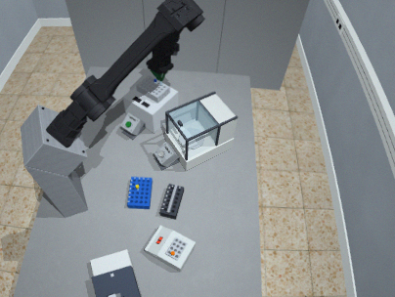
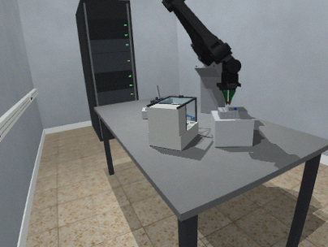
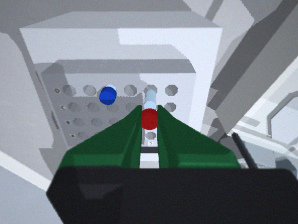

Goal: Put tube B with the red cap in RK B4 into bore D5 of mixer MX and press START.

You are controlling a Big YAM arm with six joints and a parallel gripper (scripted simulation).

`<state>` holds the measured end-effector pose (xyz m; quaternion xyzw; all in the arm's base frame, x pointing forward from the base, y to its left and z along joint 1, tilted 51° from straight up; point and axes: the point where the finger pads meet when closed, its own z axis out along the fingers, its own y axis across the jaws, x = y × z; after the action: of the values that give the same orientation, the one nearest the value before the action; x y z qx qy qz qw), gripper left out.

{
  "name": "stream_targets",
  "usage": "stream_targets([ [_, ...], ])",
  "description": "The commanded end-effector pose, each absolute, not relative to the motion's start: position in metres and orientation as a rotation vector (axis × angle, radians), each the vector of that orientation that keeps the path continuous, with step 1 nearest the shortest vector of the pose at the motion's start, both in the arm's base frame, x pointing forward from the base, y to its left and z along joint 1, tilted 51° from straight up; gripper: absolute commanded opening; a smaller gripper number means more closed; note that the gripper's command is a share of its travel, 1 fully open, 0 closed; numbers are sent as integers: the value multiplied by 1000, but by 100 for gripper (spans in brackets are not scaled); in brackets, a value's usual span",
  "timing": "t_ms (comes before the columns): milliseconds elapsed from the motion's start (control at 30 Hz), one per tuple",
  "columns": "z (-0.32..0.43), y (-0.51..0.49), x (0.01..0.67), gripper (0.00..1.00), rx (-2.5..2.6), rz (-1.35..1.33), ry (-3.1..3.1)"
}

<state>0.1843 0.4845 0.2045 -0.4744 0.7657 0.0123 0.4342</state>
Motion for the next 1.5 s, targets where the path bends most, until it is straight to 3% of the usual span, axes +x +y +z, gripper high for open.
stream_targets([
  [0,199,486,193,9,-1187,6,1911],
  [1467,197,492,198,9,-1179,16,1907],
])
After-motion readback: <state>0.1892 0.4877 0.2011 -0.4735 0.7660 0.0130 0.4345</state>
